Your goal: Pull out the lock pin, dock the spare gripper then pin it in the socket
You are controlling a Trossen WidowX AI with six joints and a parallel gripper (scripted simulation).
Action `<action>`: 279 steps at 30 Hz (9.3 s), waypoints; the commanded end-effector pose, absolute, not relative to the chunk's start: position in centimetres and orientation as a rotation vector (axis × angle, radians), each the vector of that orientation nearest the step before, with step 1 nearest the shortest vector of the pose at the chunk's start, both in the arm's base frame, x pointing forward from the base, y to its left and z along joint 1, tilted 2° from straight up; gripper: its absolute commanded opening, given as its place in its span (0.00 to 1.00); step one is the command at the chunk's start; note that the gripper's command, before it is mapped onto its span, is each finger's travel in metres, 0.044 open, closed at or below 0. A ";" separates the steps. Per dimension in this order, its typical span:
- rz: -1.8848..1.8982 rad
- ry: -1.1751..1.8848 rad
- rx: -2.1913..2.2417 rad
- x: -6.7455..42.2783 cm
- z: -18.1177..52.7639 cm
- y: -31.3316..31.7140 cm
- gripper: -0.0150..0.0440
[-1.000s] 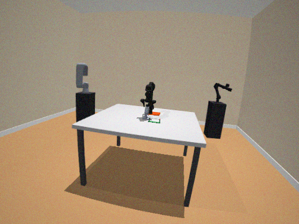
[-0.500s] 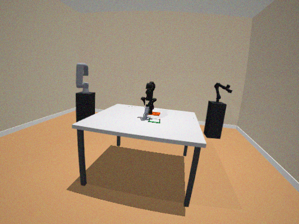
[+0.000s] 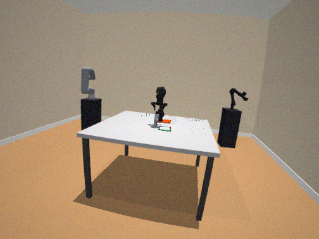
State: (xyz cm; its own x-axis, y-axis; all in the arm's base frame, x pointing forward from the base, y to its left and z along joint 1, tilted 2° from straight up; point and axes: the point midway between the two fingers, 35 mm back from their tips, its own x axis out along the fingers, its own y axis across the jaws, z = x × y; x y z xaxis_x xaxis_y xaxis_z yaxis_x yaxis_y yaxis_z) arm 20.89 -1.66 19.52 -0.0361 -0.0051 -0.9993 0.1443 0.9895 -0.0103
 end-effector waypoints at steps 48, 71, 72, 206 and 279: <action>-0.111 1.387 0.112 22.2 24.6 9.3 0.56; 0.771 1.415 -1.102 38.5 18.0 8.2 0.56; 0.809 1.411 -1.144 39.1 17.6 8.1 0.56; 0.965 1.489 -1.249 39.7 10.3 7.6 0.25; 0.998 1.490 -1.243 32.2 7.6 7.1 0.25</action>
